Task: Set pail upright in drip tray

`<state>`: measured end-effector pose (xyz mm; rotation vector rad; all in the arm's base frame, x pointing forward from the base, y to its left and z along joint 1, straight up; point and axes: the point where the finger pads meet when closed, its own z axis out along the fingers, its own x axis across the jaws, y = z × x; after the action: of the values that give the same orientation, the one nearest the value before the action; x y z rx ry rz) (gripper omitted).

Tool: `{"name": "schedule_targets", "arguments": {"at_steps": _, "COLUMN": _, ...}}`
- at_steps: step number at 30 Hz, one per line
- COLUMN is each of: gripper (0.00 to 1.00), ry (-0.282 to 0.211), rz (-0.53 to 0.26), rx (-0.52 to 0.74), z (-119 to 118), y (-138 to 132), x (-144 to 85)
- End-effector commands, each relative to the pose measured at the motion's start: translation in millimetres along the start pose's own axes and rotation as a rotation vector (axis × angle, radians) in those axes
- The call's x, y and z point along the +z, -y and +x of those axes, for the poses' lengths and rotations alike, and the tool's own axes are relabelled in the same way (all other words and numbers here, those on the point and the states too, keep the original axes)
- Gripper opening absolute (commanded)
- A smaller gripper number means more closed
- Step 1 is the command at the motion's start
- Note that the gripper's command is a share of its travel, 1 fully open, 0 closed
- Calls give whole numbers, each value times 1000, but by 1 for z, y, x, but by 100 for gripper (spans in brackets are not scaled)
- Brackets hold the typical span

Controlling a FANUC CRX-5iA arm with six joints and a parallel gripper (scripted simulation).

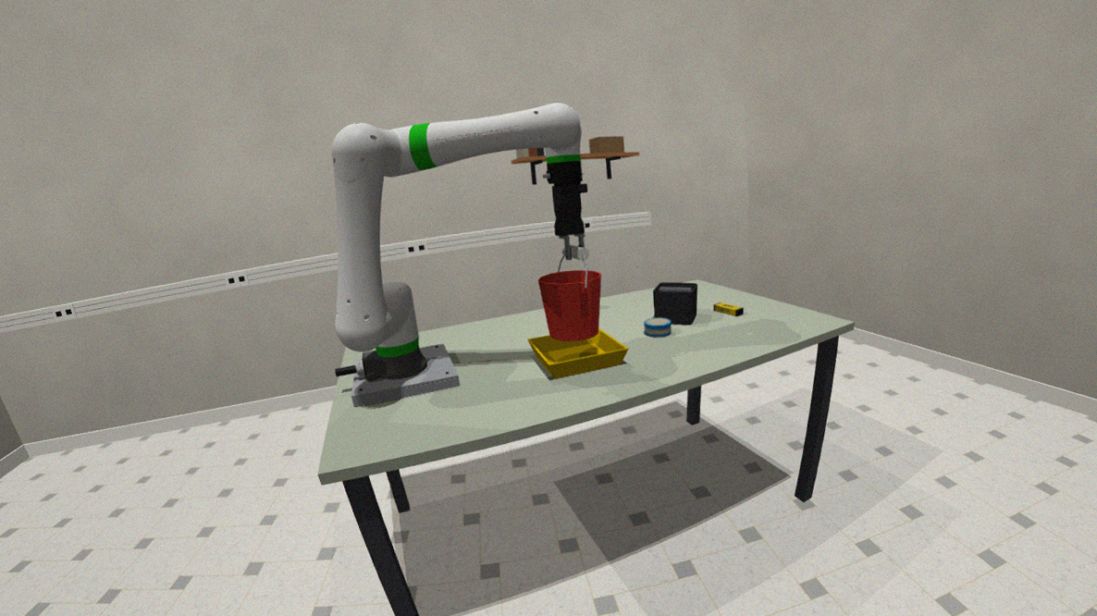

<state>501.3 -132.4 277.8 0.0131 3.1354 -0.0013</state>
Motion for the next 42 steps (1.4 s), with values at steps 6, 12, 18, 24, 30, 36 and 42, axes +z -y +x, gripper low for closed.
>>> {"name": "schedule_targets", "arguments": {"at_steps": 6, "gripper": 0, "ry": 3, "rz": 0, "rx": 0, "z": 0, "y": 0, "x": 5}}
{"name": "schedule_targets", "arguments": {"at_steps": 12, "gripper": 0, "ry": 3, "rz": 0, "rx": 0, "z": 0, "y": 0, "x": 12}}
{"name": "schedule_targets", "arguments": {"at_steps": 18, "gripper": 0, "ry": 3, "rz": 0, "rx": 0, "z": 0, "y": 0, "x": 16}}
{"name": "schedule_targets", "arguments": {"at_steps": 24, "gripper": 0, "ry": 3, "rz": 0, "rx": 0, "z": 0, "y": 0, "x": 24}}
{"name": "schedule_targets", "arguments": {"at_steps": 30, "gripper": 0, "ry": 3, "rz": 0, "rx": 0, "z": 0, "y": 0, "x": 30}}
{"name": "schedule_targets", "arguments": {"at_steps": 36, "gripper": 0, "ry": 3, "rz": 0, "rx": 0, "z": -1, "y": 0, "x": 37}}
{"name": "schedule_targets", "arguments": {"at_steps": 42, "gripper": 0, "ry": 3, "rz": 0, "rx": 0, "z": -1, "y": 0, "x": 44}}
